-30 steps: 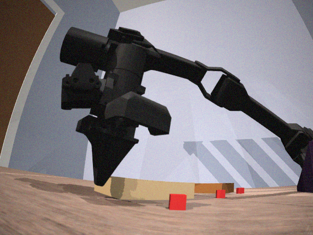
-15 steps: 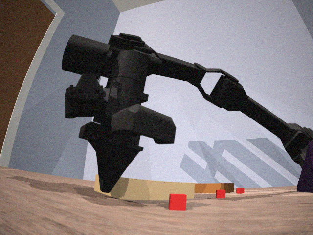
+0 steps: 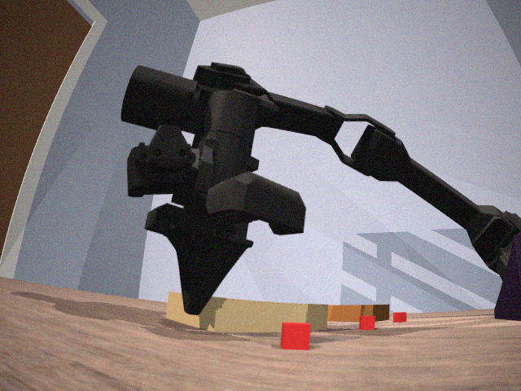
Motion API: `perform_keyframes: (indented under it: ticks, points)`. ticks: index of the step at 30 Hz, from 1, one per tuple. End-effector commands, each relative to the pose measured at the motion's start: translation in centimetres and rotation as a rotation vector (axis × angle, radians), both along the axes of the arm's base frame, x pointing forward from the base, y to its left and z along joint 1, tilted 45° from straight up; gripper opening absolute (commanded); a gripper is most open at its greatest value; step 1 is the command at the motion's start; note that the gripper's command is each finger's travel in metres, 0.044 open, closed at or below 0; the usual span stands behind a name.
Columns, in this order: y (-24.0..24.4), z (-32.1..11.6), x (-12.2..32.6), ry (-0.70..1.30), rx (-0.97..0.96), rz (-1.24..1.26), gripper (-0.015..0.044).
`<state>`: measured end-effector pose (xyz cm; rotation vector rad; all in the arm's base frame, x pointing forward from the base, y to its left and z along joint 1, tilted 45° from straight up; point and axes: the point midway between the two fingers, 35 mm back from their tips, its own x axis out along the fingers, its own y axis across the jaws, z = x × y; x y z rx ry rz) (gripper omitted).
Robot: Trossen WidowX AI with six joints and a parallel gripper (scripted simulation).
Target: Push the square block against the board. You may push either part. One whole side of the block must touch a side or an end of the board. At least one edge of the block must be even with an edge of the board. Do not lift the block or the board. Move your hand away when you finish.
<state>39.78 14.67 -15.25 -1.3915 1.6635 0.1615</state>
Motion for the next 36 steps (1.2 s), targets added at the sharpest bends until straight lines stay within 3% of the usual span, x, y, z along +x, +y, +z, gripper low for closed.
perform_keyframes:
  ticks: [1,36]
  points:
    - [-0.9,0.1,-0.4,0.019,-0.006,-0.011,0.0]
    - [-3.1,2.3,-1.7,0.049,0.005,-0.032,0.0]
